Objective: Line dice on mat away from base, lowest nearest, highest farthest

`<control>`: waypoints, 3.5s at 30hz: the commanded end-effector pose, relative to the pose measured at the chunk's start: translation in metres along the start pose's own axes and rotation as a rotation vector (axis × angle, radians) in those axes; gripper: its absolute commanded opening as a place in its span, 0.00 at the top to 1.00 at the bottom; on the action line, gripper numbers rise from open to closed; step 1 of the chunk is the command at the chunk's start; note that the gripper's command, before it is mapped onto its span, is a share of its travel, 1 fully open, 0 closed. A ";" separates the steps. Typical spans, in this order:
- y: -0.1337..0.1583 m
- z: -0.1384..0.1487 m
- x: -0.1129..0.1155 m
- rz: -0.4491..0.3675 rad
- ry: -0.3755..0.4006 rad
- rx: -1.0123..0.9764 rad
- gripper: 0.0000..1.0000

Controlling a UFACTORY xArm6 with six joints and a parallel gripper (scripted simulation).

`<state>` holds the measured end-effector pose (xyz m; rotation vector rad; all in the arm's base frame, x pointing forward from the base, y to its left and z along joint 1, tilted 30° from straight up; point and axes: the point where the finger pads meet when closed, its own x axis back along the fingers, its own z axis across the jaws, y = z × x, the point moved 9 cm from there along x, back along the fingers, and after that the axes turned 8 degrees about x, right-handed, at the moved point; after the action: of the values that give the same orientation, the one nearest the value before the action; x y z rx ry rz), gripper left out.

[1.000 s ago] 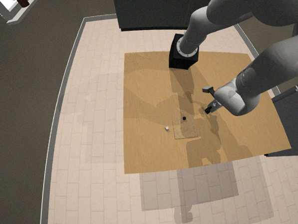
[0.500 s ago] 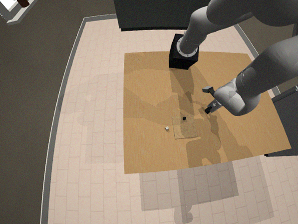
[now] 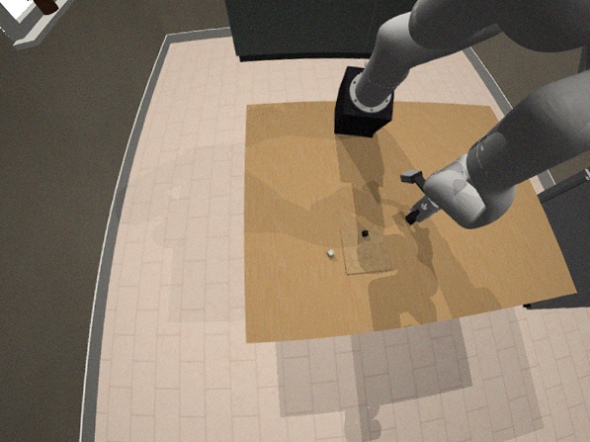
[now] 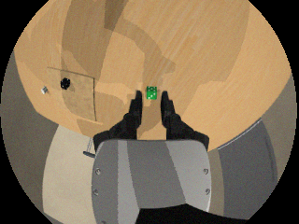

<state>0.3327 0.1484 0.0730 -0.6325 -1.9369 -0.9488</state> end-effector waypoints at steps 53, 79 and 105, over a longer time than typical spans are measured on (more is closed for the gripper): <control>0.001 0.000 -0.002 -0.002 0.000 0.000 0.69; 0.001 0.000 -0.020 -0.002 0.000 0.000 0.69; 0.001 0.000 -0.020 -0.002 0.000 0.000 0.69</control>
<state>0.3432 0.1475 0.0560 -0.6325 -1.9370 -0.9489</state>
